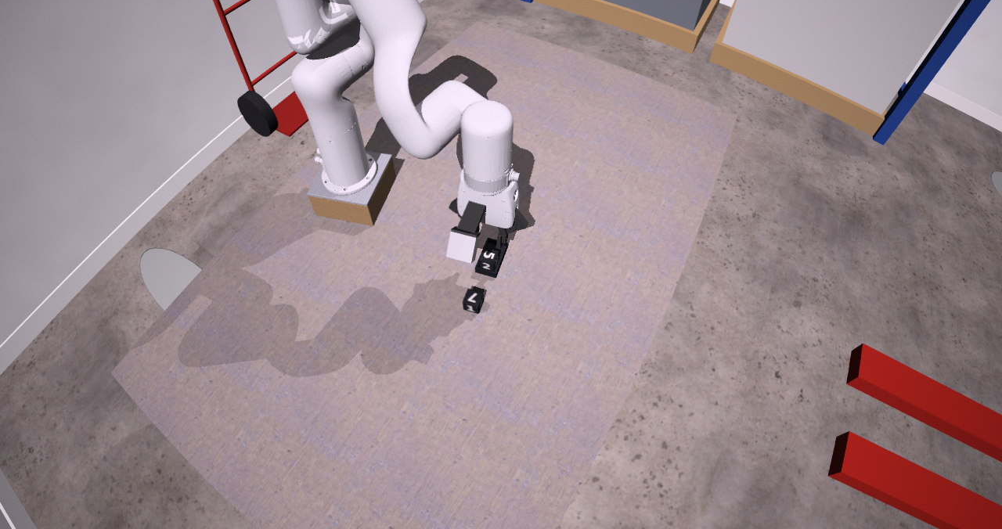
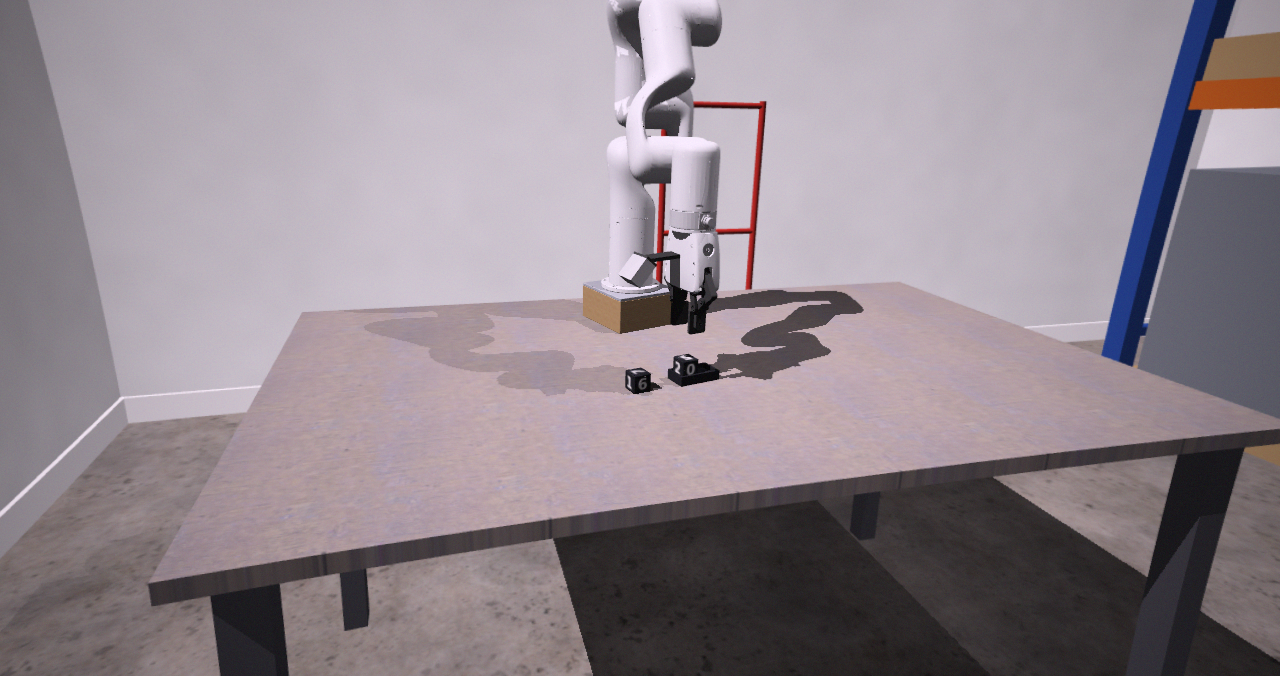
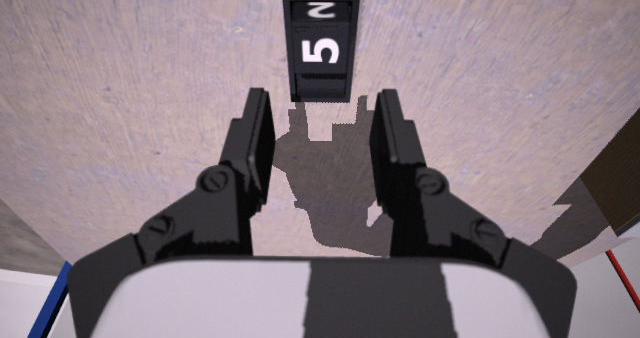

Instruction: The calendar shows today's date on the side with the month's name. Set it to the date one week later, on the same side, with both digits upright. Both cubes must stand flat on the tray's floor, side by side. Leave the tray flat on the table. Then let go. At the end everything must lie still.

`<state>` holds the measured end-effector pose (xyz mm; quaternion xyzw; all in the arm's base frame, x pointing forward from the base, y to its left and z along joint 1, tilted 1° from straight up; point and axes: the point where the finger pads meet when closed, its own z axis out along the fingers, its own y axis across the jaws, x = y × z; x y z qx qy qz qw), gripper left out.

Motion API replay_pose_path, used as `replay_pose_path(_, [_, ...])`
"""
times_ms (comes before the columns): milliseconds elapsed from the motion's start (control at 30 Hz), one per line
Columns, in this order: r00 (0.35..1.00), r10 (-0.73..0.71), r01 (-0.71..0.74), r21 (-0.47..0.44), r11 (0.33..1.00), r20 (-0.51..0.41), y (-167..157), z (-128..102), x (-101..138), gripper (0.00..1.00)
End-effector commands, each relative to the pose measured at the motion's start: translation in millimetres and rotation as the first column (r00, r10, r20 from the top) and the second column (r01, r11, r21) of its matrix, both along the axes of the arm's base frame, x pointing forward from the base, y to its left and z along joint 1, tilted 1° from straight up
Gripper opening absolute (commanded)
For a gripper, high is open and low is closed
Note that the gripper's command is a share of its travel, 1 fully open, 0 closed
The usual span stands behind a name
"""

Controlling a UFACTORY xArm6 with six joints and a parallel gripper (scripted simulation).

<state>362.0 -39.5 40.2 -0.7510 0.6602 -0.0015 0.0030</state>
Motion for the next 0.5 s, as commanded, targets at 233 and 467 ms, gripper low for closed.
replay_pose_path(233, [1.000,0.000,0.000,0.000,1.000,0.004,0,-11,2,0.49])
replay_pose_path(467, [1.000,0.000,0.000,0.000,1.000,0.004,0,-23,2,0.49])
